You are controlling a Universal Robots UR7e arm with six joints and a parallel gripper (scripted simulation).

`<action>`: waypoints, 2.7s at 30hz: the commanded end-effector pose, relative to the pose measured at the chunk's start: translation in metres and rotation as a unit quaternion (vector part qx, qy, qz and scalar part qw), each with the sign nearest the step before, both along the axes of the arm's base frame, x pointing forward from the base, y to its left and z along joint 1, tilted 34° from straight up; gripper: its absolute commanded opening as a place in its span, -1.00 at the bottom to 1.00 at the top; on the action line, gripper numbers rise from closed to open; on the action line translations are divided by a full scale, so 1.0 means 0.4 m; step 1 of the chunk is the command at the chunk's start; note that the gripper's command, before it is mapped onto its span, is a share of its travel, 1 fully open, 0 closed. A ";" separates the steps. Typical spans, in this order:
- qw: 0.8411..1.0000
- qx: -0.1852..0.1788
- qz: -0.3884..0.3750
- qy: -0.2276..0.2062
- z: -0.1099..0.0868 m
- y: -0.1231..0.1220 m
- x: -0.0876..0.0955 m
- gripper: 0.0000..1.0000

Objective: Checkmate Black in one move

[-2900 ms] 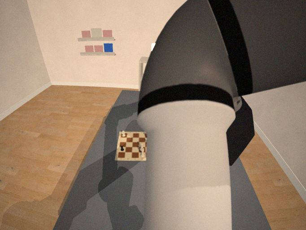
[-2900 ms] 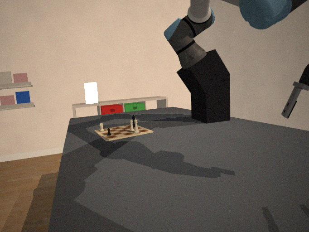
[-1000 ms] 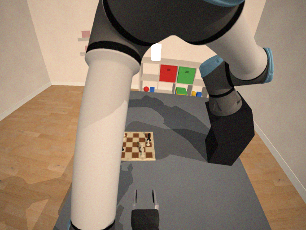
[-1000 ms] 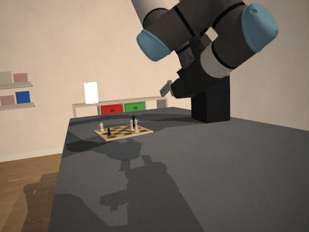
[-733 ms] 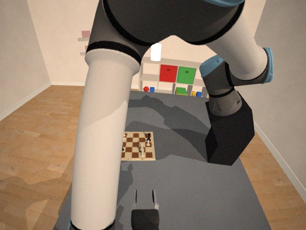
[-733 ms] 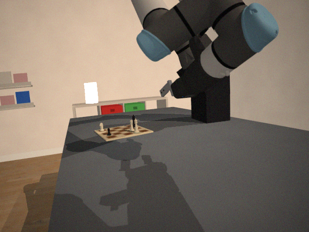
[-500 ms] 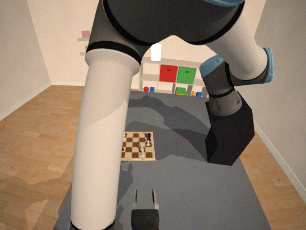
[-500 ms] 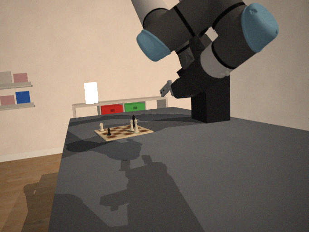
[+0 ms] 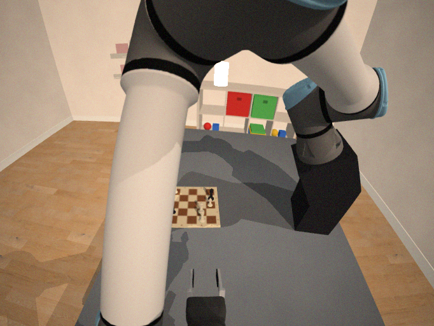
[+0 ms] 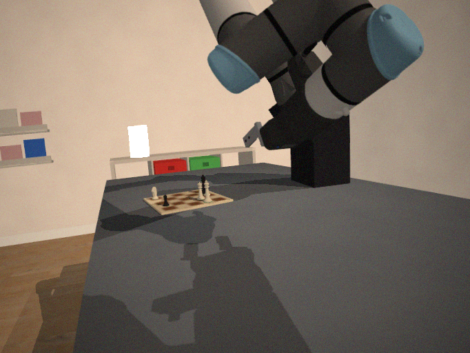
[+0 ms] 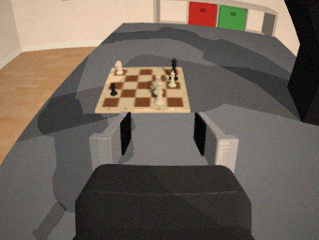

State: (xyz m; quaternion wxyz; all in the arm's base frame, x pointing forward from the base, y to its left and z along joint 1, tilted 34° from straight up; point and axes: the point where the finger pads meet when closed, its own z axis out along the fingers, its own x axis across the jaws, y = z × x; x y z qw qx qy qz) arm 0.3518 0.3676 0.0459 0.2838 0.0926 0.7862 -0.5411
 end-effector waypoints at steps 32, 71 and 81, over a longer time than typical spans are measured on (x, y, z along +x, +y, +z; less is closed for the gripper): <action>1.000 0.000 0.000 -0.001 0.192 0.013 -0.128 1.00; 0.957 0.207 -0.200 0.038 0.059 -0.295 -0.028 1.00; 0.894 0.361 -0.264 0.028 -0.009 -0.442 0.019 1.00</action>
